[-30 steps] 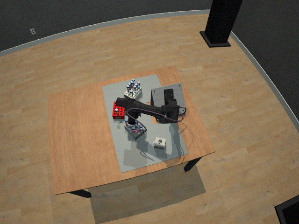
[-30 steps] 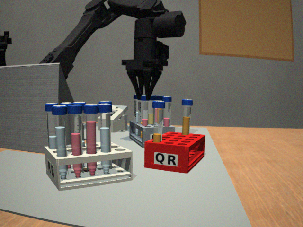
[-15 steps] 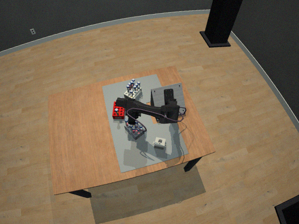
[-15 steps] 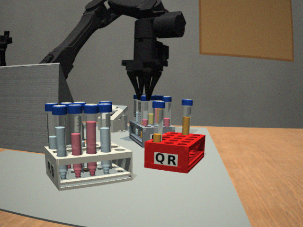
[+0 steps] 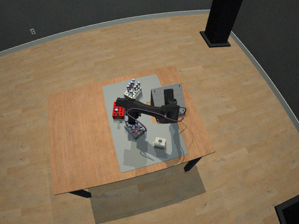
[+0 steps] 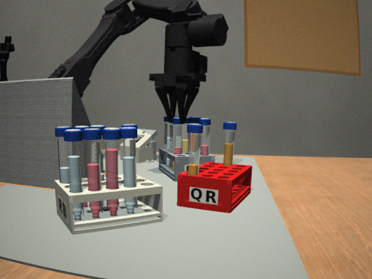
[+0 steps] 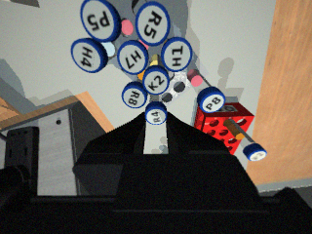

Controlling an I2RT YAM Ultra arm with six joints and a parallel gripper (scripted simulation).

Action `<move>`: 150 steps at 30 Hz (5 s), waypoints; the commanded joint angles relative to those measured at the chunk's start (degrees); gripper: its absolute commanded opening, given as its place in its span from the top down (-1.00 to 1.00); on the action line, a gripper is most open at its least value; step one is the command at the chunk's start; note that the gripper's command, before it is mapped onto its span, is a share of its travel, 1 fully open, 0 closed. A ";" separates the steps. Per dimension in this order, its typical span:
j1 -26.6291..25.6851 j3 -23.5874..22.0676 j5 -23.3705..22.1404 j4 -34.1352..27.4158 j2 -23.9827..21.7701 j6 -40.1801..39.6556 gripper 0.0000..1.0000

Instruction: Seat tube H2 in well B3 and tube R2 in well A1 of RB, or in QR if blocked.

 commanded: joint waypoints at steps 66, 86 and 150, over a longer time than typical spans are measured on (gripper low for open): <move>-14.38 15.05 5.52 -16.67 7.48 -2.60 0.40; -21.38 23.46 8.86 -15.71 21.07 23.32 0.40; -13.88 37.36 4.92 -19.95 27.70 116.19 0.40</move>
